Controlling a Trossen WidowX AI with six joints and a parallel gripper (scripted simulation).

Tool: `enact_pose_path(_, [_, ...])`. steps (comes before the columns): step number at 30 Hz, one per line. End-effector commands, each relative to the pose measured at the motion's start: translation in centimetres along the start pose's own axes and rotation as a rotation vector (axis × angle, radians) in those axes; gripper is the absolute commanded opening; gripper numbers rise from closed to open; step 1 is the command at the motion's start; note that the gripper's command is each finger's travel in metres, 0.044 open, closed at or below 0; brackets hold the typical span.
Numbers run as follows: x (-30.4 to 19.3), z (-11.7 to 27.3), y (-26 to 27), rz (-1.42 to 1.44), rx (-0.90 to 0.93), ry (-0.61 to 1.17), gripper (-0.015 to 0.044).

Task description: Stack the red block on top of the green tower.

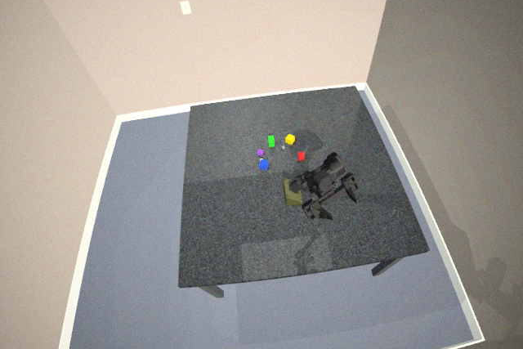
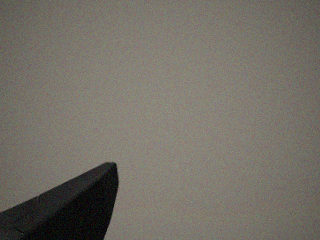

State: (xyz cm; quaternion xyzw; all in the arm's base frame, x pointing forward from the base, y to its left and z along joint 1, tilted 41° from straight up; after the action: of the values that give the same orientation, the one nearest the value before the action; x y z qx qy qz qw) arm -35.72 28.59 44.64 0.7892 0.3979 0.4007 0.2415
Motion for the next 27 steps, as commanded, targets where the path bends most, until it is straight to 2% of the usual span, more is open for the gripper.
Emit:
enact_pose_path(1, [0.2,0.1,-0.1,0.002,-0.007,-0.005,0.0426])
enact_pose_path(2, [0.6,0.4,-0.4,0.008,-0.027,-0.019,0.0440])
enact_pose_path(11, [8.6,7.8,-4.9,0.108,-0.395,-0.270,0.0440])
enact_pose_path(20, [15.1,18.0,-7.2,0.177,-0.792,-0.514,0.0440])
enact_pose_path(27, [18.4,26.6,-6.6,0.220,-1.078,-0.681,0.0440])
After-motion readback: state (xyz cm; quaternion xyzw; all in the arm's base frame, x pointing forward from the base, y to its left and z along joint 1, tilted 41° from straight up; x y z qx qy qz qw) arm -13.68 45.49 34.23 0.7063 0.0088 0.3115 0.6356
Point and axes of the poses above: the point midway between the two fingers, 35 mm back from their tips, its own z axis back along the fingers, its own y axis across the jaws, x = y × z, the point moved 8 cm from there along z, back along the fingers, and after that the axes turned 5 degrees about z, right-handed, at the moved point
